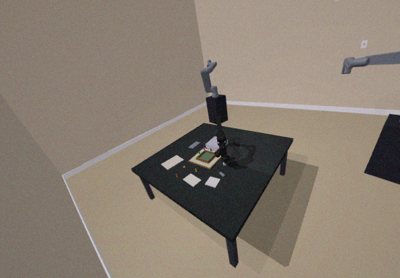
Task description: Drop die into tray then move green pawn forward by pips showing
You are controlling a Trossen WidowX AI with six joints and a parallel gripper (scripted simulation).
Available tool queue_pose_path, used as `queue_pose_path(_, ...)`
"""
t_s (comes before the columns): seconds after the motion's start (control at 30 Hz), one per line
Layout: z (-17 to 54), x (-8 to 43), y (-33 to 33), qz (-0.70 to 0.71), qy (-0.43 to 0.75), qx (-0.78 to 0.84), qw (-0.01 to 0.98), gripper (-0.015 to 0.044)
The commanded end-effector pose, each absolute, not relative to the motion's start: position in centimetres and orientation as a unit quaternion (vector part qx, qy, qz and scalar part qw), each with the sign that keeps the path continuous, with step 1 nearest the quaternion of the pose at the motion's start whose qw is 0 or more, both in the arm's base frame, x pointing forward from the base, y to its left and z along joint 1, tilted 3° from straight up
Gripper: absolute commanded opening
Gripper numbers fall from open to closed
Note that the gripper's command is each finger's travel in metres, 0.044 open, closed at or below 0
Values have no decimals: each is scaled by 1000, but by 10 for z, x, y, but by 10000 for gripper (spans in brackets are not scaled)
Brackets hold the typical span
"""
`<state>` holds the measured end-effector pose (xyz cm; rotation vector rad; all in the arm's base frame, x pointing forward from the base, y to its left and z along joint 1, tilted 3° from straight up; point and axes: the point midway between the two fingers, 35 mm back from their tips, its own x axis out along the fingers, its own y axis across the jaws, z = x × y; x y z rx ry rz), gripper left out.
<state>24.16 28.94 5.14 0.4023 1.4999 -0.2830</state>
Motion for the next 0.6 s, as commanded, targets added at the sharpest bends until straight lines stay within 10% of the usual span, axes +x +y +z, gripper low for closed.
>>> queue_pose_path(0.0,46,242,289,-130,673,181,705,275)
queue_pose_path(0.57,20,243,290,-130,673,181,705,275)
